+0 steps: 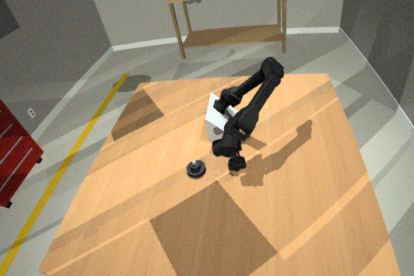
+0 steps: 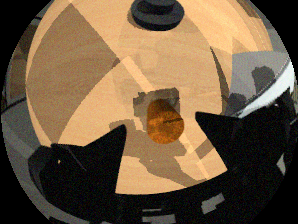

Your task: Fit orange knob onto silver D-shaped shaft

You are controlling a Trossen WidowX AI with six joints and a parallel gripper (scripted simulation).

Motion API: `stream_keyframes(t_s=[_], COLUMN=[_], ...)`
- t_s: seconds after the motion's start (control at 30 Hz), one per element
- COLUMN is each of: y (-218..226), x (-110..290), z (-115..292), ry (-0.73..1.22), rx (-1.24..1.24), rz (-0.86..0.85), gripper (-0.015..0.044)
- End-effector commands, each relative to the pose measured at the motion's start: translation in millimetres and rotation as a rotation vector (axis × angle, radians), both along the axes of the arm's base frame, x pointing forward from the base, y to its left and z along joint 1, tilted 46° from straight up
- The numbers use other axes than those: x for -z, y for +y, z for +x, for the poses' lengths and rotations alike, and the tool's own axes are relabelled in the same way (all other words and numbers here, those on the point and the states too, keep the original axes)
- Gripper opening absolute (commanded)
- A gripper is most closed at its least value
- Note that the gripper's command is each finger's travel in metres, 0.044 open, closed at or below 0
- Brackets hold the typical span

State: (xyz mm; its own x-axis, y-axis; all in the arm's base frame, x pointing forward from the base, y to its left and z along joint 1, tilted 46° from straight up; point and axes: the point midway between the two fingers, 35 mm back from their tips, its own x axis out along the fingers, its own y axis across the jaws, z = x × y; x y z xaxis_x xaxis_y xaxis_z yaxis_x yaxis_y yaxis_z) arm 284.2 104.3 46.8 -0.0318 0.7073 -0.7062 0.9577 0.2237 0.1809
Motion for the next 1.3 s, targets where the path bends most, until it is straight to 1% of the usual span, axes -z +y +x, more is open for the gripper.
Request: stream_keyframes(t_s=[0.0,0.63,0.97,1.17,1.27], y=[6,26,26,26,24], x=[6,24,24,24,23], z=[-2,-5,-5,-5,-4], ry=[0.011,0.011,0.011,0.011,0.011], rx=[0.002,0.004,0.004,0.004,0.004], rz=[0.005,0.010,0.010,0.010,0.010], gripper=[0.0440,0.0440,0.0177,0.0138,0.0059])
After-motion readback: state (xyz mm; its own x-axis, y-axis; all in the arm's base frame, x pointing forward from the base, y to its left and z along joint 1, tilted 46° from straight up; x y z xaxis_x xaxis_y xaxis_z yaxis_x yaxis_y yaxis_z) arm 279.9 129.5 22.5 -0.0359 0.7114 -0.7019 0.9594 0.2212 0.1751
